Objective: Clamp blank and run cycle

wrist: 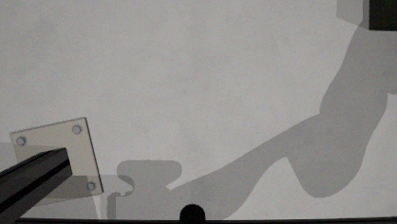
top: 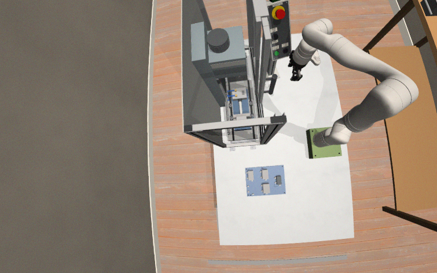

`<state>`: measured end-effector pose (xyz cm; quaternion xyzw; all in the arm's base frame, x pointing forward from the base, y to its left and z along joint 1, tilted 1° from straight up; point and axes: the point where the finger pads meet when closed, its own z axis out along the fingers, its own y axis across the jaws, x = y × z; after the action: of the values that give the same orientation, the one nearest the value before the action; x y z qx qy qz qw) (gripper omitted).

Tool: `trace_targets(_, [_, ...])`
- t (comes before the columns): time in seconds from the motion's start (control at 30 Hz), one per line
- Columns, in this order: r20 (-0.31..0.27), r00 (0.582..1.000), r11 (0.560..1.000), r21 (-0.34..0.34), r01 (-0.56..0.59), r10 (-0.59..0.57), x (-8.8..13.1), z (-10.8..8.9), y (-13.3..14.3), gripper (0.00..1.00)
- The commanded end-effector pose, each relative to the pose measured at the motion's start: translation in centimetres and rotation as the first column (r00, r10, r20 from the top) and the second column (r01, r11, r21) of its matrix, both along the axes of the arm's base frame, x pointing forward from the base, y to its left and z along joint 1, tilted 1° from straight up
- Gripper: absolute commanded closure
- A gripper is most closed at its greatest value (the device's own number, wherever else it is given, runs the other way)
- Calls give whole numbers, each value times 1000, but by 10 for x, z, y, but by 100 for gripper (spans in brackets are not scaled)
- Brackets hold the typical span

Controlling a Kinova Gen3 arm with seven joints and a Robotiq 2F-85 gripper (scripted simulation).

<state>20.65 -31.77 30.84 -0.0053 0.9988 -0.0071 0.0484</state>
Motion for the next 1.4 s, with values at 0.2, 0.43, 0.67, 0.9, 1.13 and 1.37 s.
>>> trace_targets(0.2, [-1, 1000, 1000, 2, 0, 0, 0, -11, 0, 20])
trace_targets(0.43, [3, 1000, 1000, 4, -4, 4, 1, -47, 0, 20])
trace_targets(0.67, [3, 1000, 1000, 4, -4, 4, 1, -47, 0, 20])
trace_targets(0.9, [3, 1000, 1000, 4, -4, 4, 30, -46, 0, 20])
trace_targets(1.13, [3, 1000, 1000, 4, -4, 4, 30, -46, 0, 20])
trace_targets(1.37, [0, 1000, 1000, 0, -7, 7, 38, -46, -1, 20])
